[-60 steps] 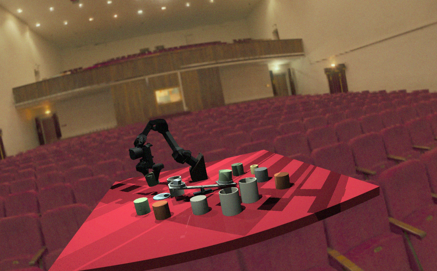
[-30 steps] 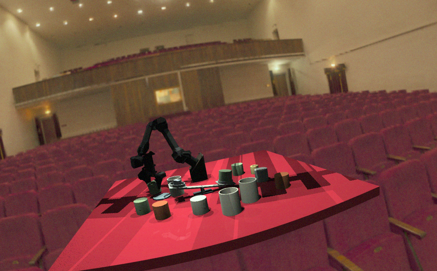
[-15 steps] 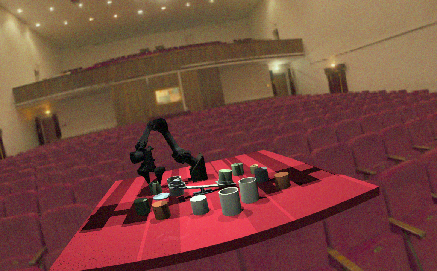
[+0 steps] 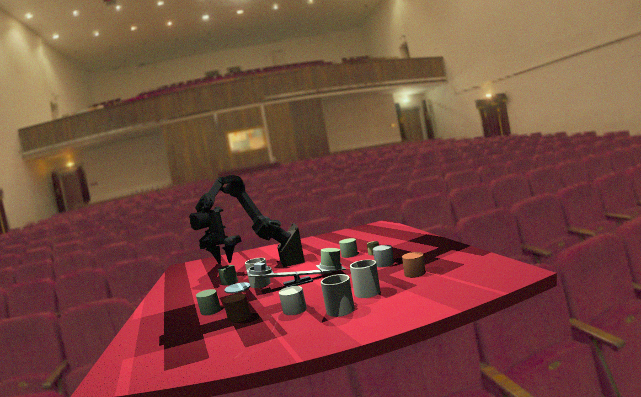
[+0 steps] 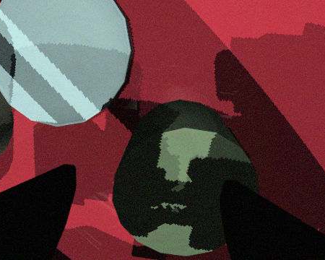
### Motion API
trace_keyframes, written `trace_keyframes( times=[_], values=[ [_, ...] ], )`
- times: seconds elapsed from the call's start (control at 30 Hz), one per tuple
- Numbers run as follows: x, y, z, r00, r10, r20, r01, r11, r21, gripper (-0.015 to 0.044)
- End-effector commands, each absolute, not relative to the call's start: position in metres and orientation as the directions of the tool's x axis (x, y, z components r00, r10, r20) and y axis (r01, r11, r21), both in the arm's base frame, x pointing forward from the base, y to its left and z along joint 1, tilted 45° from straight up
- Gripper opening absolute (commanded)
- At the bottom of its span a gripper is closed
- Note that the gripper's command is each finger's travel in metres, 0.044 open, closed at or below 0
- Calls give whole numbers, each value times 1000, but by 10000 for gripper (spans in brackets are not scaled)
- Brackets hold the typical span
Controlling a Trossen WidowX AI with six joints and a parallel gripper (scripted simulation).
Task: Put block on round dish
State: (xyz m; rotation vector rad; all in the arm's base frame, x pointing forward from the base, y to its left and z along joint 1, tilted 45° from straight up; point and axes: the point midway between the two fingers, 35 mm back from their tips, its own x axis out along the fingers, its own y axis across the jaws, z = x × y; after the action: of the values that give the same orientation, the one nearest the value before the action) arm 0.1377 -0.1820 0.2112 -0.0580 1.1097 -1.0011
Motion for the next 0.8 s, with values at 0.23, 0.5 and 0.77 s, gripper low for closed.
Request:
trace_keyframes(
  times=[0.23,0.5,0.77],
  values=[
    [177,-170,209,94,-669,-737,397,704,-589,260],
    [208,-156,205,92,-658,-747,161,750,-641,260],
    [238,-134,195,87,-638,-765,-85,760,-644,260]
  ],
)
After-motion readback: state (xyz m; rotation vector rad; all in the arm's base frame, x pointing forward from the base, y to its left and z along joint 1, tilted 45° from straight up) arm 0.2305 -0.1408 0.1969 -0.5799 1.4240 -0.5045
